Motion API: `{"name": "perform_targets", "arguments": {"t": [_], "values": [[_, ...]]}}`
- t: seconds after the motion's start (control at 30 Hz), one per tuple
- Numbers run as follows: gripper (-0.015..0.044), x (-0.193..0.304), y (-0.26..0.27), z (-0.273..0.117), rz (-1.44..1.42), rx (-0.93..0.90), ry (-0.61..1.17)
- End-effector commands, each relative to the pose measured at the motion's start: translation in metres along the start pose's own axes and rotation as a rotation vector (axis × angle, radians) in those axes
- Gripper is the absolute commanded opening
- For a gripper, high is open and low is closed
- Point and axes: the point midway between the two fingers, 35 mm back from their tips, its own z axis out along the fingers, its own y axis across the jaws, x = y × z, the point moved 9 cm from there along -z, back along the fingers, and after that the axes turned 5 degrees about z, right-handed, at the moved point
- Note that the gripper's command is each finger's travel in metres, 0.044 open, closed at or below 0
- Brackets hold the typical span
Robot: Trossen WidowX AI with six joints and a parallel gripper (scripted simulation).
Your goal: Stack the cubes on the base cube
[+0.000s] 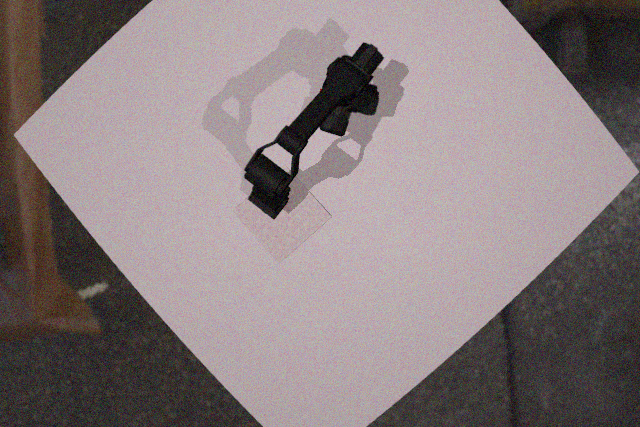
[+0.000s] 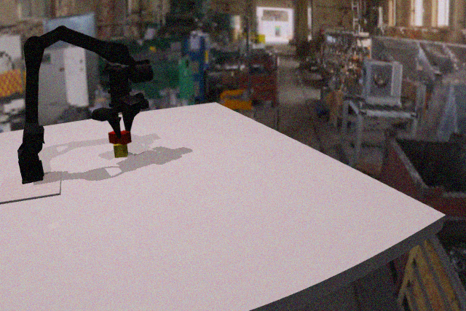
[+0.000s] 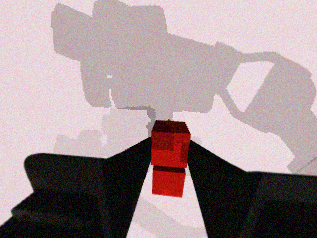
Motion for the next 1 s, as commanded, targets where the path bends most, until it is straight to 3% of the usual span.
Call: {"name": "perform_targets", "arguments": {"t": [0.0, 0.93, 0.97], "values": [[0.0105, 0.0, 0.0004, 0.0023, 0.001, 0.004, 0.001], [0.0105, 0.0, 0.0004, 0.003, 0.001, 0.004, 0.001], [0.0131, 0.0, 0.0004, 0.003, 0.001, 0.004, 0.001]]}}
